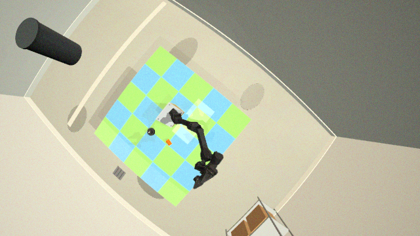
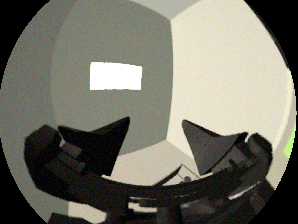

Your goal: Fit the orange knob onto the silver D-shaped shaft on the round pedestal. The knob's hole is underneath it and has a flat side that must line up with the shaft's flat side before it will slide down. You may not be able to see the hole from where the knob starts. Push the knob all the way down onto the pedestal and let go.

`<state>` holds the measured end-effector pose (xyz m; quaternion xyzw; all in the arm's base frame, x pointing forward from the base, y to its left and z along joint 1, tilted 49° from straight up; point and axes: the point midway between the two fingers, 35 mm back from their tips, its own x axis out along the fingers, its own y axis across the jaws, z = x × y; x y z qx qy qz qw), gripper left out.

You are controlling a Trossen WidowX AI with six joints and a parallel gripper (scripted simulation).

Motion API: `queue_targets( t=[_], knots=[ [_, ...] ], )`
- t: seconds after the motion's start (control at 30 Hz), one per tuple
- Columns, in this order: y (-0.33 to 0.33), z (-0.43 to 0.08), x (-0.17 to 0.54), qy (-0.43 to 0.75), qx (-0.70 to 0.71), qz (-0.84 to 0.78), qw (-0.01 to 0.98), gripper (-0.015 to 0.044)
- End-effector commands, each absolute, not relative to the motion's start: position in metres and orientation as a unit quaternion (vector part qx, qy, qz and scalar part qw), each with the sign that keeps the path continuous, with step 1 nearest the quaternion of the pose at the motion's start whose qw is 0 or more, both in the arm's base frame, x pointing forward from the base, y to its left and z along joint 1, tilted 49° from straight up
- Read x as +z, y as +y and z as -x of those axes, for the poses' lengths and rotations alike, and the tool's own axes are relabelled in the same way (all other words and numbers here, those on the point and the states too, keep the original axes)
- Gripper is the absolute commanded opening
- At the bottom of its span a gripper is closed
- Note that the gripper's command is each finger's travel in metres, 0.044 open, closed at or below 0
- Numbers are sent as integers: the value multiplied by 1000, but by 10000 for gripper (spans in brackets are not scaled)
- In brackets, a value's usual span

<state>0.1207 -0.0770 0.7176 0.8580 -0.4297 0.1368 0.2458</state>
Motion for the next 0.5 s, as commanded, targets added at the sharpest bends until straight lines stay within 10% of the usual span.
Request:
queue_targets(
  t=[0.0,0.47],
  knots=[
    [-75,-123,718,-429,137,-857,251,426],
    [59,-291,657,-253,130,-782,555,440]
  ],
)
